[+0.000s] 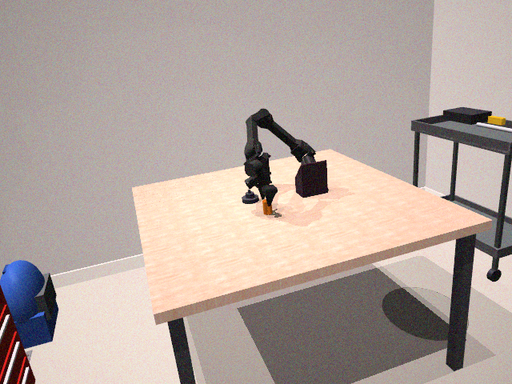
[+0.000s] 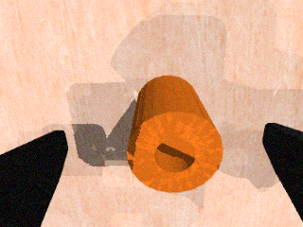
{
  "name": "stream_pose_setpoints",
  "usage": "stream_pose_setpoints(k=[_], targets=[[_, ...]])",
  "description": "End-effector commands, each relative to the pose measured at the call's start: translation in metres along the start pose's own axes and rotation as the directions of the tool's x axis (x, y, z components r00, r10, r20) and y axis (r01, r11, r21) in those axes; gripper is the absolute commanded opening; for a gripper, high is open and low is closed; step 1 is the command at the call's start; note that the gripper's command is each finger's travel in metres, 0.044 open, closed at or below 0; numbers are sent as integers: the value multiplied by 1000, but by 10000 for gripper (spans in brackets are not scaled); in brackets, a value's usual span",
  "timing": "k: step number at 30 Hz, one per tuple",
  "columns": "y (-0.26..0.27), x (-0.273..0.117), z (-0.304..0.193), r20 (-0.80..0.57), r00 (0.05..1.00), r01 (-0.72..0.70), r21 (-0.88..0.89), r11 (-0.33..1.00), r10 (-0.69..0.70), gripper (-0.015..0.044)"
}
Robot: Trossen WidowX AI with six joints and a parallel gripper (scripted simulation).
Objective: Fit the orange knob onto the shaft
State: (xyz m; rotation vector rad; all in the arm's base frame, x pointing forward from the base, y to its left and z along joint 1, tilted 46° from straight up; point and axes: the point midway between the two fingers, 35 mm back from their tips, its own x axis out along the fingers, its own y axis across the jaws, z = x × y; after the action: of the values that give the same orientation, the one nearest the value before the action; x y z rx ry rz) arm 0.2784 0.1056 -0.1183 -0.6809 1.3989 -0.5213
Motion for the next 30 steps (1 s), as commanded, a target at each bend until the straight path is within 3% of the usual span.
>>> stream_pose_setpoints(k=[1, 24, 30], targets=[[-2, 12, -3, -9, 1000, 10, -8, 1000, -10, 440], [-4, 44, -5, -10, 1000, 13, -8, 1000, -13, 440], [-4, 44, -5, -10, 1000, 13, -8, 1000, -13, 282]])
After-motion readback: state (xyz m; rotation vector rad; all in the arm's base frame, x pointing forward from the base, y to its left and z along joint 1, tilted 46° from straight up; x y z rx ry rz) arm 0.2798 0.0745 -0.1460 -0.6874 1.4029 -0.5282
